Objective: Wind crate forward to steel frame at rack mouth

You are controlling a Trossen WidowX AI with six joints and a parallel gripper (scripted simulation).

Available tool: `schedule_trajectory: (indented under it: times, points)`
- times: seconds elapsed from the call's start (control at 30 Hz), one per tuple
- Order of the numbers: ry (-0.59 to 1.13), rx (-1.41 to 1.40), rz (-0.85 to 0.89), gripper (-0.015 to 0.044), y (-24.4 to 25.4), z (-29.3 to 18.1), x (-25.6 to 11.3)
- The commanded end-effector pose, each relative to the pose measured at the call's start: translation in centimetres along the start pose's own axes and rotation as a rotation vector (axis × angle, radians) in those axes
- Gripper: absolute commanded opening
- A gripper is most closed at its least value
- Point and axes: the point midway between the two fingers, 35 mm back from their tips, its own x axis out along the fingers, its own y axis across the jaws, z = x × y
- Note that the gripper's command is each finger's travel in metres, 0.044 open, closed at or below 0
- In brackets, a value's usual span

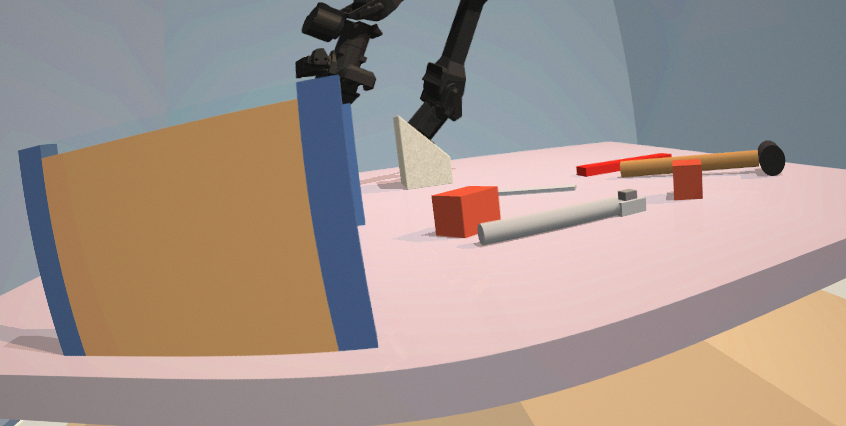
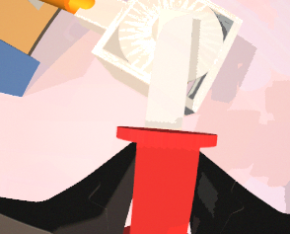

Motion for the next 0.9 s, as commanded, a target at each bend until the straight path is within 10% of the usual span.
schedule_trajectory:
  times: [0.0, 0.13, 0.7, 0.87]
  points:
    - [0.003, 0.008, -0.029, 0.0000, -1.2, -0.1, 0.1]
    - [0.000, 0.001, 0.001, 0.0000, -0.5, 0.0, 0.0]
    - [0.000, 0.001, 0.001, 0.0440, -0.5, 0.0, 0.0]
    - [-0.001, 0.001, 0.001, 0.0440, -0.4, 1.0, -1.6]
